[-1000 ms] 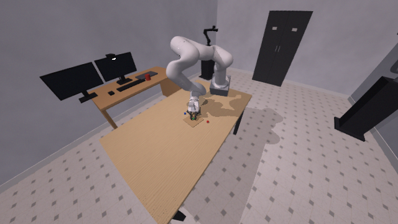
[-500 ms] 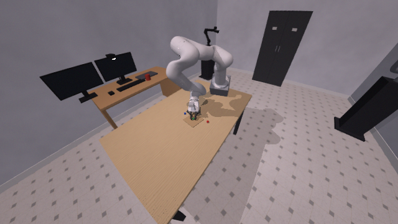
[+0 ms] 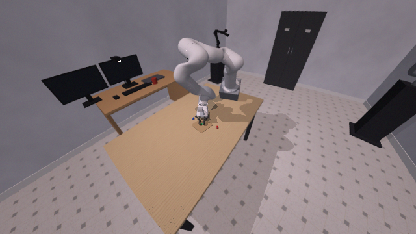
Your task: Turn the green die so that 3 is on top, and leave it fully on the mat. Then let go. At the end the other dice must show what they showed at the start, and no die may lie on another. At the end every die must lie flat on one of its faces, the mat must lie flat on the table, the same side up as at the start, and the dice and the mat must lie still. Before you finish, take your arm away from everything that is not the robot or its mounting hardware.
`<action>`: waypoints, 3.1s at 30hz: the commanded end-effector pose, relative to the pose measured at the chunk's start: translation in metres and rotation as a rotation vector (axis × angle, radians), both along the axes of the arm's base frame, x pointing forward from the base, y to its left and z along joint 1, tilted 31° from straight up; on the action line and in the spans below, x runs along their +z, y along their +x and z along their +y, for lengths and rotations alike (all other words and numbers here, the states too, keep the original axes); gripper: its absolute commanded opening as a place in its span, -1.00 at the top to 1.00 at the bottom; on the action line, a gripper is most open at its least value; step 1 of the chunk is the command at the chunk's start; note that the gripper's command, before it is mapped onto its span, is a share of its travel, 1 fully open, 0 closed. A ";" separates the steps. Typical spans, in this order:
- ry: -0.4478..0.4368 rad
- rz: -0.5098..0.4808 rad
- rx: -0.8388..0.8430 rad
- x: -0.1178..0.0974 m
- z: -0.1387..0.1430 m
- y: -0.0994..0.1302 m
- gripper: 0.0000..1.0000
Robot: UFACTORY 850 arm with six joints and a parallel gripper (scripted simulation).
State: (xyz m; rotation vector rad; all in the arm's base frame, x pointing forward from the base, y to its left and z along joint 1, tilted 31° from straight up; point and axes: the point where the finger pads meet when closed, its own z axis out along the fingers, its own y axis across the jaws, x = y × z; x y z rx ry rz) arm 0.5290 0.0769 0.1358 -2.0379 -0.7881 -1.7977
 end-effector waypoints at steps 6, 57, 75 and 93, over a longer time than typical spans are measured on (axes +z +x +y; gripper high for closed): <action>0.000 -0.001 0.000 0.000 -0.001 -0.001 0.38; -0.158 0.537 0.259 0.030 0.038 -0.065 0.38; -0.466 0.710 -0.013 0.086 -0.004 -0.055 0.38; -0.512 0.697 -0.109 0.107 -0.017 -0.047 -1.00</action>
